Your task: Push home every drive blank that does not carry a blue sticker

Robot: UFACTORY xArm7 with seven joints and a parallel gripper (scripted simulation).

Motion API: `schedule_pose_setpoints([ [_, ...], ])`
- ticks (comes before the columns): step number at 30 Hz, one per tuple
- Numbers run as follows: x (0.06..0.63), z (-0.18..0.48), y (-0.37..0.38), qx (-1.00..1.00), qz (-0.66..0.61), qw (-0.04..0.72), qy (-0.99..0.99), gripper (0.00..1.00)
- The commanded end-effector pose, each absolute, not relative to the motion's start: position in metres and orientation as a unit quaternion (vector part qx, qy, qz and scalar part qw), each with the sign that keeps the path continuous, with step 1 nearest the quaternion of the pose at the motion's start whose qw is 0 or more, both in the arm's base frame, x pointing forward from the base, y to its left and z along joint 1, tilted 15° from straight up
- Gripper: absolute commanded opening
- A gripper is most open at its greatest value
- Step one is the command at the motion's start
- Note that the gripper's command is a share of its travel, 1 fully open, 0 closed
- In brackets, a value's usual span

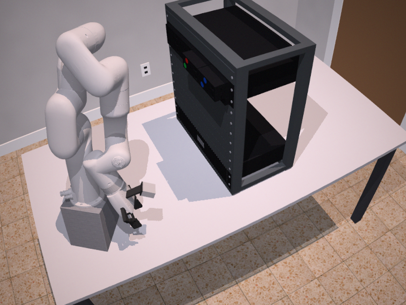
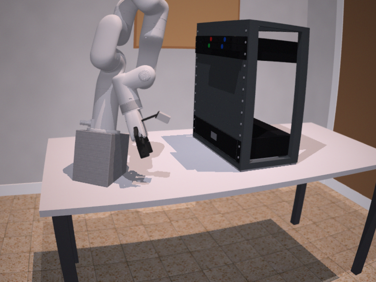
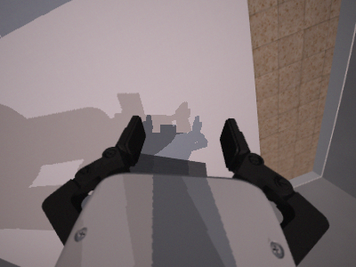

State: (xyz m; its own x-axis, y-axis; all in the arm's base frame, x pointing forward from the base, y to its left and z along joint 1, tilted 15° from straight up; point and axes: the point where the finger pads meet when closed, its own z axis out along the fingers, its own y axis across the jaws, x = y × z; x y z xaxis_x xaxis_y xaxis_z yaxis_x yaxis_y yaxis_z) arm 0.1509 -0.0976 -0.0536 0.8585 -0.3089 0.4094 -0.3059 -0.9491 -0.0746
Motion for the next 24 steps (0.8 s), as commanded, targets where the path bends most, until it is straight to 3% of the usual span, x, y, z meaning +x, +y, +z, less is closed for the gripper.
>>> schedule_pose_setpoints([
  [1, 0.162, -0.061, -0.071, -0.952, -0.210, 0.070, 0.210, 1.00],
  [24, 0.169, -0.060, -0.055, -0.943, -0.210, 0.099, 0.238, 1.00],
])
